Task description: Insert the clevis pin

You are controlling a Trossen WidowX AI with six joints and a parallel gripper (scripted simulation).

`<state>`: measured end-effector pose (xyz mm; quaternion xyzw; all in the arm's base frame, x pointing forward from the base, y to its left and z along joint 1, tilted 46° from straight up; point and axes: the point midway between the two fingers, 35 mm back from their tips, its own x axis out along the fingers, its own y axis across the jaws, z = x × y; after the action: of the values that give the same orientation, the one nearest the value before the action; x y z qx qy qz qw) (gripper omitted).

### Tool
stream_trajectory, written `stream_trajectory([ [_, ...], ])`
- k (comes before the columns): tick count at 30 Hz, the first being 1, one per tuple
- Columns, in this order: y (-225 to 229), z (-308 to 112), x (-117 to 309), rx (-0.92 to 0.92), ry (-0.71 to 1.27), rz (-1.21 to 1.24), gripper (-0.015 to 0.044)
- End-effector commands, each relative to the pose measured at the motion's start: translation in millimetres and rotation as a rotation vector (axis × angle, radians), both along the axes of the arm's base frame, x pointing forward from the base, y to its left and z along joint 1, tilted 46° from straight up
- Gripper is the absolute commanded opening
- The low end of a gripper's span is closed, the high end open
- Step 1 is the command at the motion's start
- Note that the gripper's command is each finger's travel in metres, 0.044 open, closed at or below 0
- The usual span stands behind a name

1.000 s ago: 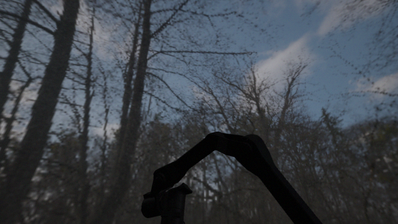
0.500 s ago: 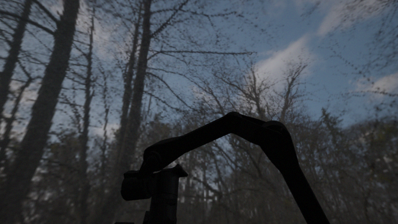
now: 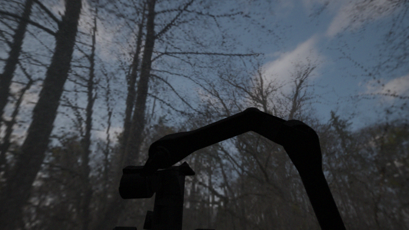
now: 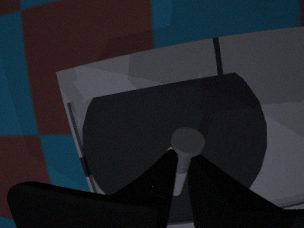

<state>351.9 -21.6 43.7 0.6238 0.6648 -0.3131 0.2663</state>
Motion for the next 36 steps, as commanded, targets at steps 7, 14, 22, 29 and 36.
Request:
stream_trajectory([
  [7, 5, 7, 2, -0.263, -0.013, 0.024, 0.0],
  [14, 11, 9, 2, -0.442, -0.017, 0.039, 0.0],
  [22, 18, 10, 2, -0.649, -0.022, 0.056, 0.0],
  [29, 25, 10, 1, -0.825, -0.026, 0.07, 0.0],
  [36, 31, 9, 1, -1.007, -0.031, 0.084, 0.0],
])
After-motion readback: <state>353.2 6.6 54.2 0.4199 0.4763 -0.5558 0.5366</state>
